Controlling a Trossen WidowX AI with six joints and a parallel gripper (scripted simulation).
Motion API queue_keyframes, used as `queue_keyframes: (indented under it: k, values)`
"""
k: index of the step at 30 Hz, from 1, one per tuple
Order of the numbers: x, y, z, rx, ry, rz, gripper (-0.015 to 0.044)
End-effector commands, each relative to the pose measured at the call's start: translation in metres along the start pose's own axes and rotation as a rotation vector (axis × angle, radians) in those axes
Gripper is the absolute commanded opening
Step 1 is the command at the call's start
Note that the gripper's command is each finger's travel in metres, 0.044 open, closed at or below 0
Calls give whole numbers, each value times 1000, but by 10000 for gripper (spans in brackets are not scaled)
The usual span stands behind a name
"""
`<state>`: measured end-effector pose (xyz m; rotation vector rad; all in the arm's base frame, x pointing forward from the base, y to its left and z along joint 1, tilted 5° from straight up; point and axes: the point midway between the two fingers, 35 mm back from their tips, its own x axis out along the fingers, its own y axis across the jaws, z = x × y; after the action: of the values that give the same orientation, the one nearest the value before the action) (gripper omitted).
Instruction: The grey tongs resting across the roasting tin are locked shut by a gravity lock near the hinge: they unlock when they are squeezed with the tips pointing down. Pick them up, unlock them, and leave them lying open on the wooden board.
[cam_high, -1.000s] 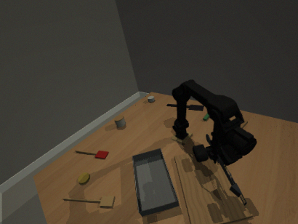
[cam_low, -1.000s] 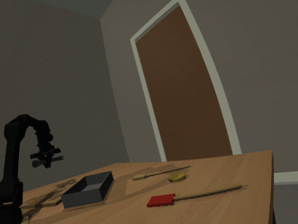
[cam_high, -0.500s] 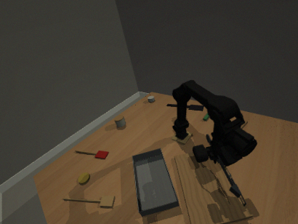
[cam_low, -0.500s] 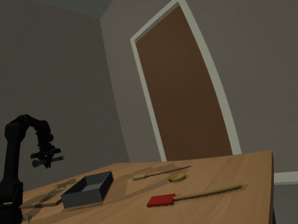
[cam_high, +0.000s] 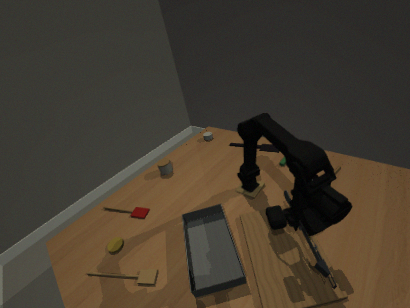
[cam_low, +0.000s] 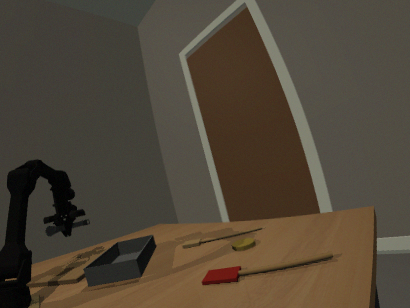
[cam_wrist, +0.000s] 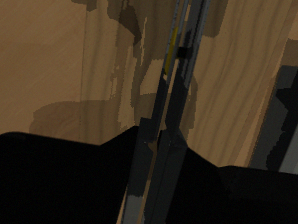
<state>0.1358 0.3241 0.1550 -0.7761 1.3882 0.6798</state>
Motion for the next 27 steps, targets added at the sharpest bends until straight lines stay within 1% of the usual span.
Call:
queue_keyframes:
  k: [1,27]
  values:
    - [7,1,0,-1,1,3,-150]
    - [50,1,1,-1,1,3,-150]
